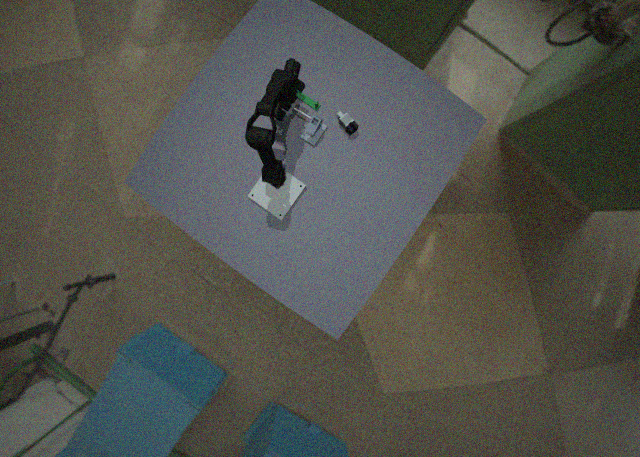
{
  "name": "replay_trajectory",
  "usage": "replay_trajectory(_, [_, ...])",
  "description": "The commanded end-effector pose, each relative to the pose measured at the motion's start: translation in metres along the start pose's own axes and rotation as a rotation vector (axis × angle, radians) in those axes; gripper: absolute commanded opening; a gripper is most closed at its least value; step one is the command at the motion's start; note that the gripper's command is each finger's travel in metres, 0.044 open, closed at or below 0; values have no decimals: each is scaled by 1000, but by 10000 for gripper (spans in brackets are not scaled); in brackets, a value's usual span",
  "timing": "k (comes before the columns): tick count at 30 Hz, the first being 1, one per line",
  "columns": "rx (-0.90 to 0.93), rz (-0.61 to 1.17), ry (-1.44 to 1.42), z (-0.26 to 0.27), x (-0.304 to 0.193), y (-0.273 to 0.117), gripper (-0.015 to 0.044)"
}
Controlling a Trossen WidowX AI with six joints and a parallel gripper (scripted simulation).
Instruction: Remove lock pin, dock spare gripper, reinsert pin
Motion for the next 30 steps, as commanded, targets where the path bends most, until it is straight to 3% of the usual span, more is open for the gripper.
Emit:
replay_trajectory(1, [-2, 5, 1, 0, 4, -2, 0])
replay_trajectory(30, [9, 8, 2, 4, 21, -11, 0])
Point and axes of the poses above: the point midway between the two fingers, 35 mm back from their tips, its own y axis out along the fingers, its own z axis across the jaws, x = y × z, the point moved 6 cm from there along -y, back along the fingers, and after that the axes turned 12 degrees about y, right-handed, at the moved point
